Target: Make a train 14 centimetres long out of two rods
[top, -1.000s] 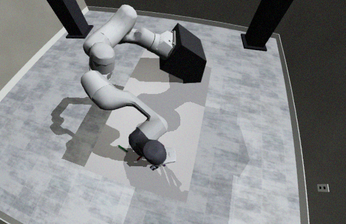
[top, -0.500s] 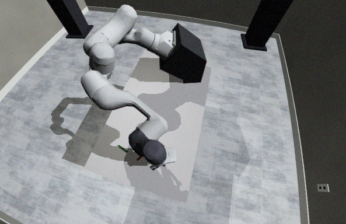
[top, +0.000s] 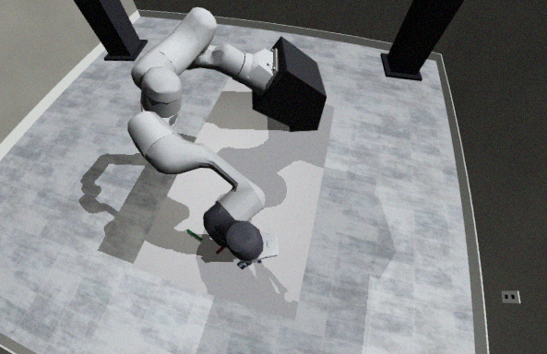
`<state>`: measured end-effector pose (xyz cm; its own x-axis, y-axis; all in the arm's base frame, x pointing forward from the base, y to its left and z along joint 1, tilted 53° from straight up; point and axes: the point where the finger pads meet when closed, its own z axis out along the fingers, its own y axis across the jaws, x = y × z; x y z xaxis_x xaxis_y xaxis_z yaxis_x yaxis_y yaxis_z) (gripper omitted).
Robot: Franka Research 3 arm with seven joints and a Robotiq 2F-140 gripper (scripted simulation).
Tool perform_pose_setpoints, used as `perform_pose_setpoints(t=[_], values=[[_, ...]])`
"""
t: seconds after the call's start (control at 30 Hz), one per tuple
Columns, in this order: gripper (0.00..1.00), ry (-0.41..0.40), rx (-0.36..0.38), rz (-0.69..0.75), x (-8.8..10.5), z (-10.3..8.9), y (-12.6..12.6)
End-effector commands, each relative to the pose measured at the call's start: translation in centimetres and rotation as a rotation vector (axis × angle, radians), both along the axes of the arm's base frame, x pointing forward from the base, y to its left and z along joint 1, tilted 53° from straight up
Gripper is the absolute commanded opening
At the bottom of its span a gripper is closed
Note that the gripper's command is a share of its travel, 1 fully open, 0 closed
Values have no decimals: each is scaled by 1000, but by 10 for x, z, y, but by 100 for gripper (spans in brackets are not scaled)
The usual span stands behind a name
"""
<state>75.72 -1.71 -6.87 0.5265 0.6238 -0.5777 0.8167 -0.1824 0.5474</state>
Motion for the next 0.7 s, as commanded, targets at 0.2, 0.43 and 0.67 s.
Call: perform_pose_setpoints(t=[0.2, 0.43, 0.67], values=[[12, 1, -3, 4, 1, 0, -2], [12, 1, -3, 4, -2, 8, 8], [12, 1, -3, 4, -9, 27, 32]])
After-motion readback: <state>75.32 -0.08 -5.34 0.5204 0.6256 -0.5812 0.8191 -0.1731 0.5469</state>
